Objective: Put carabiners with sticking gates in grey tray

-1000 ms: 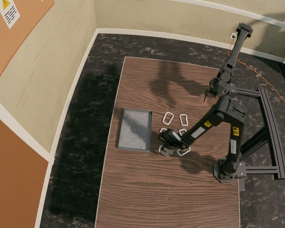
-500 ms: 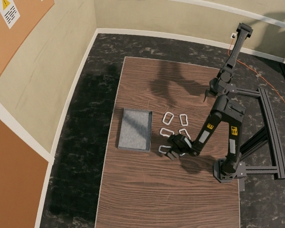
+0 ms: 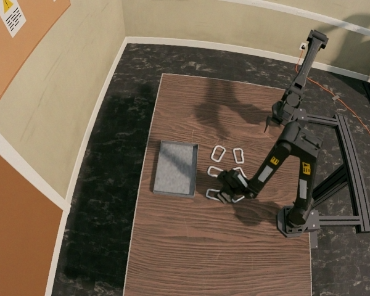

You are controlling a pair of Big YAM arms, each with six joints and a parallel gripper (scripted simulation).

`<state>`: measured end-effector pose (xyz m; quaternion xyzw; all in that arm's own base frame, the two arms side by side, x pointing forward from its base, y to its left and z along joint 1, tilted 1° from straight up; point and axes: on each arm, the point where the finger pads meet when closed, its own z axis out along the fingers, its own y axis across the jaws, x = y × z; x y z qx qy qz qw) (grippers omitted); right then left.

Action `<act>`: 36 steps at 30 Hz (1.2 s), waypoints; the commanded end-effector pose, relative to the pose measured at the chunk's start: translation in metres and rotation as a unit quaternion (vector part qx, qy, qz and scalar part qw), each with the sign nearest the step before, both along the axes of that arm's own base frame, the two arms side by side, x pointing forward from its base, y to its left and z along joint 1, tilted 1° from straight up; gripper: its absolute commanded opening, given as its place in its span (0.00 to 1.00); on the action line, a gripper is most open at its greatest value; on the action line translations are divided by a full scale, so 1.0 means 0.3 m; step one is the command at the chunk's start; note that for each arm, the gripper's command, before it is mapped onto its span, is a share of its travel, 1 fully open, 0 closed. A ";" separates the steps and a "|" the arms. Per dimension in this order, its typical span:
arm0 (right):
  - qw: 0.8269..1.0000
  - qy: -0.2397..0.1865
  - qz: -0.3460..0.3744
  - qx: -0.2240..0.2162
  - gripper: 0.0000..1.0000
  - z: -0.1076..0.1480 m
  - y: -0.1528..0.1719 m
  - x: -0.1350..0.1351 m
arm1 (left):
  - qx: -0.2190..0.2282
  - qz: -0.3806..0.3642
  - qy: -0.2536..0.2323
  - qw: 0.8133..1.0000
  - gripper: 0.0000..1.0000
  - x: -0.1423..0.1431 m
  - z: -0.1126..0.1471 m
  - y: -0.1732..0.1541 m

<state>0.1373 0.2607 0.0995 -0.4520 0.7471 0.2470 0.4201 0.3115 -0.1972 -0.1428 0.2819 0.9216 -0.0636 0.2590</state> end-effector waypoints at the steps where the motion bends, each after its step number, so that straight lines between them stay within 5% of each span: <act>1: 1.000 -0.004 -0.001 0.007 1.00 0.032 0.015 0.009 | 0.036 -0.080 0.016 0.996 0.83 -0.008 0.029 -0.158; 5: 1.000 -0.004 -0.001 0.007 1.00 0.032 0.015 0.009 | 0.066 -0.126 0.039 0.989 0.83 -0.046 0.031 -0.230; 13: 1.000 -0.004 -0.001 0.007 1.00 0.032 0.015 0.009 | 0.151 -0.260 0.115 0.947 0.83 -0.209 0.058 -0.409; 18: 1.000 -0.004 -0.001 0.007 1.00 0.032 0.015 0.009 | 0.203 -0.309 0.163 0.915 0.83 -0.353 -0.008 -0.357; 36: 1.000 -0.004 -0.001 0.007 1.00 0.032 0.015 0.009 | 0.203 -0.308 0.165 0.915 0.83 -0.368 -0.036 -0.367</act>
